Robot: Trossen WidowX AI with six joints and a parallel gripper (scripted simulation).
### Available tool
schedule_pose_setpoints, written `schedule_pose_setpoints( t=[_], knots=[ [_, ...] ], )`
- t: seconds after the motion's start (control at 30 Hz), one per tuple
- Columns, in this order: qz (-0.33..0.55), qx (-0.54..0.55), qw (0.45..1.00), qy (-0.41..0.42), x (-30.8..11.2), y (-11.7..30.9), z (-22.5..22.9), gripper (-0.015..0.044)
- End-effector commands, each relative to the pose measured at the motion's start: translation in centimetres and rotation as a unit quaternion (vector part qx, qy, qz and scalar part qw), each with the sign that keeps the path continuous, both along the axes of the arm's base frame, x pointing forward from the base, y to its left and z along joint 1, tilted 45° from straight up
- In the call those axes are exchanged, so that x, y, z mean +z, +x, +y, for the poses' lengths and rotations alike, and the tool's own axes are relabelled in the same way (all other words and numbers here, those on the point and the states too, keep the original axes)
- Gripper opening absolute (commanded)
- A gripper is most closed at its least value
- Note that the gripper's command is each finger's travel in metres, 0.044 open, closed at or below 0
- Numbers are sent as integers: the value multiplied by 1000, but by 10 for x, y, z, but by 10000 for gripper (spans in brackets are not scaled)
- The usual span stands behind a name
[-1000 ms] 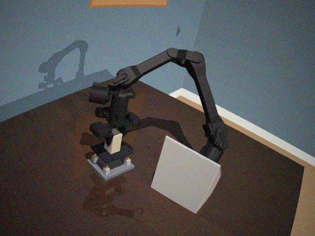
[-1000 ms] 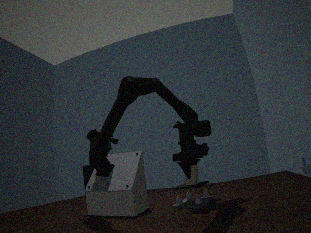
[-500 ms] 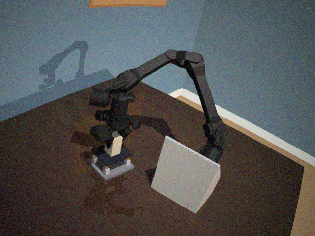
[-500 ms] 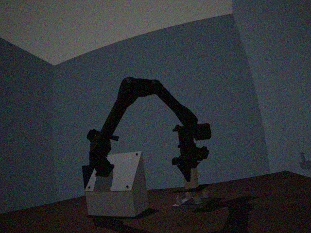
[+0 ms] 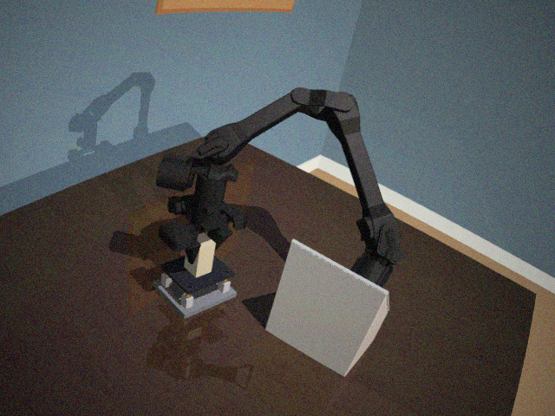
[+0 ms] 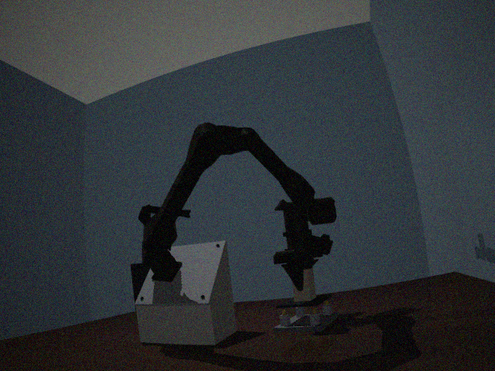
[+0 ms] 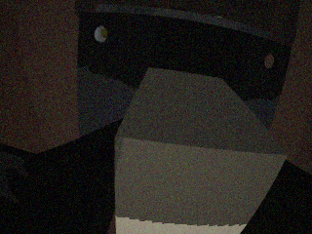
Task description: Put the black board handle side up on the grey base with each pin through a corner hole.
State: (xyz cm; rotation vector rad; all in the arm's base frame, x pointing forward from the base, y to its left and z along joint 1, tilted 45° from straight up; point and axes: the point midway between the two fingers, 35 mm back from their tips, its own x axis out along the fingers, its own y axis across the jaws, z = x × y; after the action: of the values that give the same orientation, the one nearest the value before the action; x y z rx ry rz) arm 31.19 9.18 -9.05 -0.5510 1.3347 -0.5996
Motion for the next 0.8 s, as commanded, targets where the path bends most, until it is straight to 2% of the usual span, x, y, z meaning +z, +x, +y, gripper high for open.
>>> schedule_pose_setpoints(
  t=[0.0,0.7,0.77],
  knots=[
    [-1,0,1000,1,-1,1,-1,0],
    [1,3,1000,0,-8,2,-7,0],
    [0,-1,1000,2,-7,2,-7,53]
  ],
)
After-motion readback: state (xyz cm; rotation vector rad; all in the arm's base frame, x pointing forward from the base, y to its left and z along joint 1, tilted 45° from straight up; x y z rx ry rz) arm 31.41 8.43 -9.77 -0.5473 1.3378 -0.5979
